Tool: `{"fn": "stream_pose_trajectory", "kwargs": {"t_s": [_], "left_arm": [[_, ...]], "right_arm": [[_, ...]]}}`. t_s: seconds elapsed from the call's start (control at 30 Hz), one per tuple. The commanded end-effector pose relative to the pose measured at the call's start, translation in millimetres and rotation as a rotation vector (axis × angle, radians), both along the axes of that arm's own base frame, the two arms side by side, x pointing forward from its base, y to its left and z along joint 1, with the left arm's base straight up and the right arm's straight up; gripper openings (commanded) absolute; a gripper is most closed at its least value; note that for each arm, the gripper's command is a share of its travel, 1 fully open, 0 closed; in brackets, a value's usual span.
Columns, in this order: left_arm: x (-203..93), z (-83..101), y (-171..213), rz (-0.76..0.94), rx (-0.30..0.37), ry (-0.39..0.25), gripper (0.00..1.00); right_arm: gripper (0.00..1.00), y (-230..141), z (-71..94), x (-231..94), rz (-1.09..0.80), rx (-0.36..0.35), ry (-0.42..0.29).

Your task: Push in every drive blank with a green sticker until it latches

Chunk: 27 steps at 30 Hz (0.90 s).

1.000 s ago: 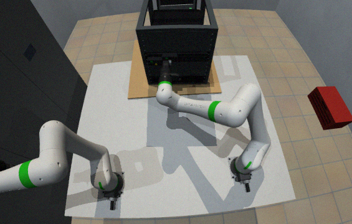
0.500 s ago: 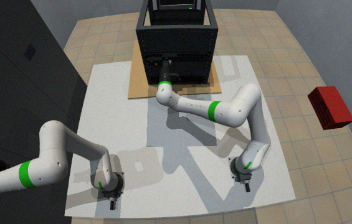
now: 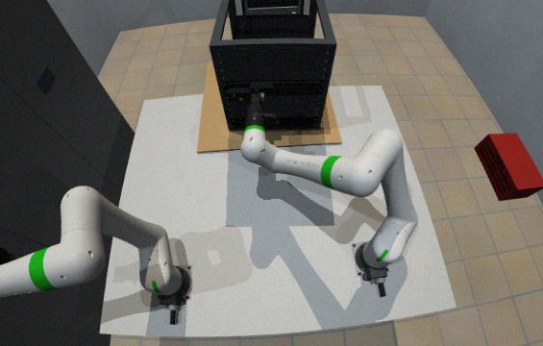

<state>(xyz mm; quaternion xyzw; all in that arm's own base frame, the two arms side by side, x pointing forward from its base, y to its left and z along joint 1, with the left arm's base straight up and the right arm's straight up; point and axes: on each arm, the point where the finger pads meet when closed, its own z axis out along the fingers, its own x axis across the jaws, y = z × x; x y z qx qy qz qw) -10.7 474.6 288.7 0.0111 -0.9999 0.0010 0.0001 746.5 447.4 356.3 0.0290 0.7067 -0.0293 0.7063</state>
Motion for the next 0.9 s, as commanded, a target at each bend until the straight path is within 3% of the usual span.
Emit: {"fn": "stream_pose_trajectory", "kwargs": {"t_s": [0.0, 0.4, 0.87], "left_arm": [[0, 0.9, 0, 0.000, 0.002, 0.000, 1.00], [0, 0.9, 0, 0.000, 0.002, 0.000, 1.00], [0, 0.9, 0, 0.000, 0.002, 0.000, 1.00]], "right_arm": [[0.00, 0, 1.9, 0, 0.000, 0.002, -0.002], [0.00, 1, 1.9, -8, 0.000, 0.002, -0.002], [0.00, 7, 1.7, -81, 0.000, 0.002, -0.002]]}}
